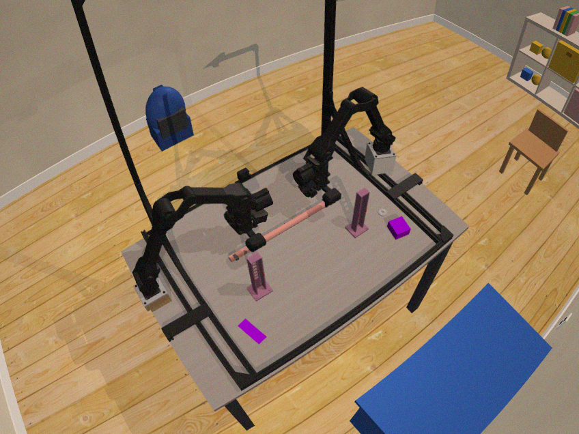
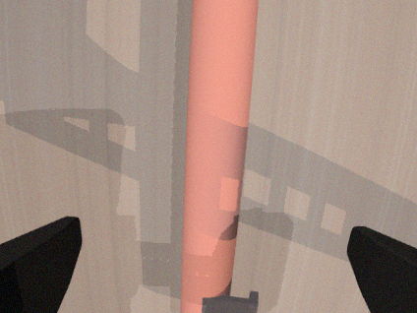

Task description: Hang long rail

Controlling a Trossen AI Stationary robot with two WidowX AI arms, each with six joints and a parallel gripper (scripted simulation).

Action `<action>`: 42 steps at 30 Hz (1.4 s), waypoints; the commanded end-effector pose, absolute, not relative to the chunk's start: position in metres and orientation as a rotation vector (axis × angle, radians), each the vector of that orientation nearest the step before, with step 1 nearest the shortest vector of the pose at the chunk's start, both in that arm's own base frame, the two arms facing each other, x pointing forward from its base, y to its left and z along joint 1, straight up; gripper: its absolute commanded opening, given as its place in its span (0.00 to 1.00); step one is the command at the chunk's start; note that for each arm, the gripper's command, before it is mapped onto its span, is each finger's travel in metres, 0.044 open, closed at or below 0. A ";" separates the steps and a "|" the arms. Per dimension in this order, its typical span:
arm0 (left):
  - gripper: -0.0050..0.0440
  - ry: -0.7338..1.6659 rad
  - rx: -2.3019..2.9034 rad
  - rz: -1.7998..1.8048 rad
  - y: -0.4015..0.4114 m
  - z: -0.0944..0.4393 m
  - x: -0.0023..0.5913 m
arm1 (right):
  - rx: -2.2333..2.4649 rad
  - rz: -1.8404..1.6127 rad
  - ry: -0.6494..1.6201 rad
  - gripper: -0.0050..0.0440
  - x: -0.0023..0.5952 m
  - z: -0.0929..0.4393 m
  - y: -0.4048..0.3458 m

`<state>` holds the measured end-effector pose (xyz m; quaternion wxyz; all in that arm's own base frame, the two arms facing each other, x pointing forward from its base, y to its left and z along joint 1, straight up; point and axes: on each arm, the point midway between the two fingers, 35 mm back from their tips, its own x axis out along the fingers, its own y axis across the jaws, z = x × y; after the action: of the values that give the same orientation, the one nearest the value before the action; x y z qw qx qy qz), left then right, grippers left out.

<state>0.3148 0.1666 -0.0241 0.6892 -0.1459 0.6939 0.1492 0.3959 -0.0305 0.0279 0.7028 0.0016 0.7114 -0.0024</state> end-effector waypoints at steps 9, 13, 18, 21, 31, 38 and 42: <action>1.00 1.551 -0.327 0.335 0.167 -0.023 0.315 | 0.003 -0.005 1.581 1.00 0.396 0.029 -0.031; 1.00 1.551 -0.327 0.334 0.167 -0.027 0.315 | 0.003 -0.005 1.580 1.00 0.396 0.026 -0.031; 1.00 1.550 -0.327 0.334 0.167 -0.032 0.316 | 0.003 -0.005 1.579 1.00 0.397 0.021 -0.031; 1.00 1.550 -0.328 0.333 0.167 -0.037 0.316 | 0.003 -0.005 1.579 1.00 0.397 0.017 -0.031; 1.00 1.548 -0.328 0.332 0.167 -0.053 0.316 | 0.004 -0.005 1.575 1.00 0.398 0.002 -0.031; 1.00 1.547 -0.329 0.331 0.167 -0.061 0.316 | 0.004 -0.004 1.574 1.00 0.398 -0.005 -0.031; 1.00 1.547 -0.329 0.330 0.167 -0.068 0.315 | 0.004 -0.004 1.573 1.00 0.398 -0.011 -0.031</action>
<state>0.3187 0.1694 -0.0579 0.6956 -0.1457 0.6871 0.1511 0.4006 -0.0309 -0.0019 0.7104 0.0011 0.7038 -0.0030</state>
